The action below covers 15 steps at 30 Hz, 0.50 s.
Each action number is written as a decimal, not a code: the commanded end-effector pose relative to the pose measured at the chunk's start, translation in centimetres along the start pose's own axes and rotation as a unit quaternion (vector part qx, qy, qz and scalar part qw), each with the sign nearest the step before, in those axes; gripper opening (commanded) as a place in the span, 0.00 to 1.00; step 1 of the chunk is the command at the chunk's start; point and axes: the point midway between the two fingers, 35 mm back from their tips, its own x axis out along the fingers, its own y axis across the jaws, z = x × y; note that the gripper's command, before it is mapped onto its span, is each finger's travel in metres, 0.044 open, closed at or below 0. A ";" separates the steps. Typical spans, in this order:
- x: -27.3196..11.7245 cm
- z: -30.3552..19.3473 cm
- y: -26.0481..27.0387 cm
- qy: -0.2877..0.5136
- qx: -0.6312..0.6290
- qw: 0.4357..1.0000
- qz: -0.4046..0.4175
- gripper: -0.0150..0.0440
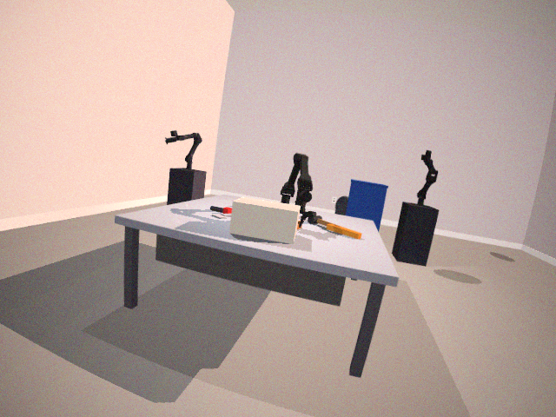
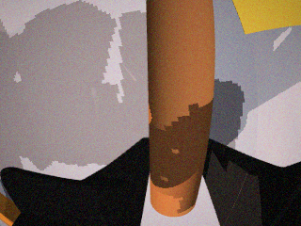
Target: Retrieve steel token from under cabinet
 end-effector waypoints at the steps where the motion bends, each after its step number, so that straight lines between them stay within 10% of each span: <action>1: 0.1 0.0 -0.8 -0.001 0.002 1.000 -0.004 0.25; 15: 0.1 0.0 -2.1 -0.001 0.002 1.000 -0.004 0.25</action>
